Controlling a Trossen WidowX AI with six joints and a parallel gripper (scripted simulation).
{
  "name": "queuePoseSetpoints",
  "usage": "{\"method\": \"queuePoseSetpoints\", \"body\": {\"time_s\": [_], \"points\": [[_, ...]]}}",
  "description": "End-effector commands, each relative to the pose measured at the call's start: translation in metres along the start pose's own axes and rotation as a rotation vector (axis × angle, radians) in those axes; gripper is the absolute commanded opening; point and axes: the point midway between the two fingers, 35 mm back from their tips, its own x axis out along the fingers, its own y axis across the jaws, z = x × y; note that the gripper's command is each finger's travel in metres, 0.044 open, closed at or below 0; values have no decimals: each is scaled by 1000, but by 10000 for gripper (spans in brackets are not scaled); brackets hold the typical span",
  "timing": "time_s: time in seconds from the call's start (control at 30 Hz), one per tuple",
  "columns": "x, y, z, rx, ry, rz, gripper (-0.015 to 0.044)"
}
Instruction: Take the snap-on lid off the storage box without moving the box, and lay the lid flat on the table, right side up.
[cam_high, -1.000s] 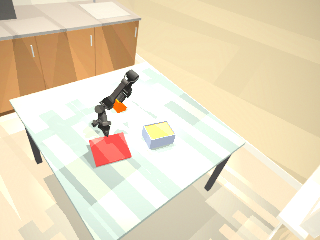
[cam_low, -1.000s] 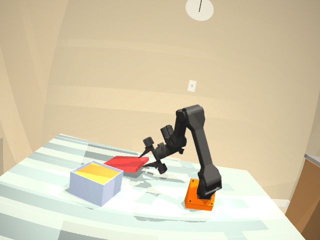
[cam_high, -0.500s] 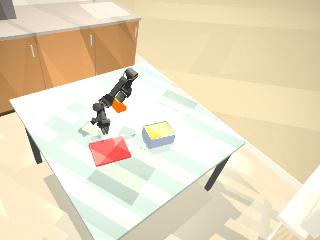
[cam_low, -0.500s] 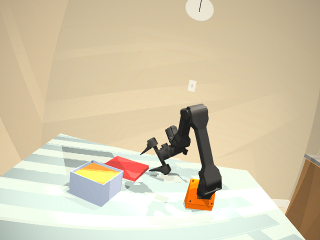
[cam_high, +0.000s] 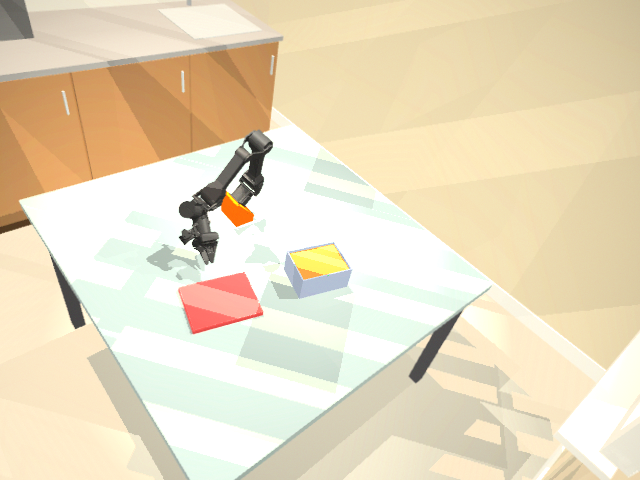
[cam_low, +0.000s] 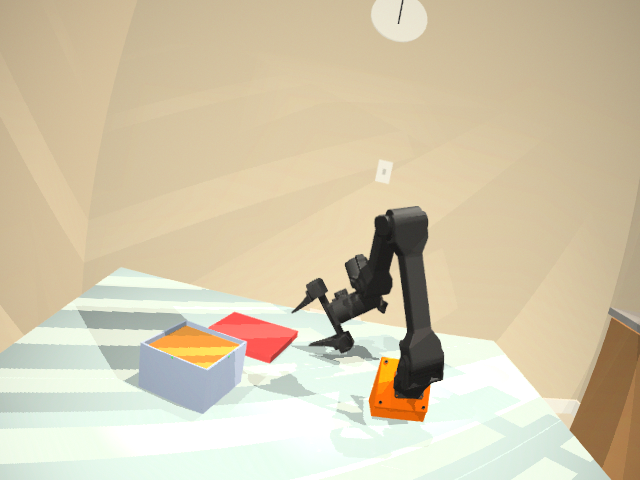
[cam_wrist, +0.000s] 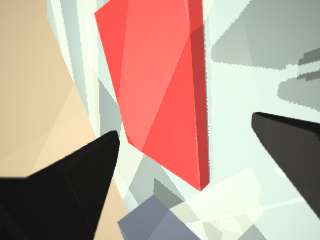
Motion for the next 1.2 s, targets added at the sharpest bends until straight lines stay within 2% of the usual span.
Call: {"method": "queuePoseSetpoints", "body": {"time_s": [0.0, 0.2, 1.17], "points": [[-6, -7, -2, 5, 5, -1, 440], [-15, -15, -1, 5, 4, -2, 440], [-61, 19, 2, 5, 1, -4, 440]]}}
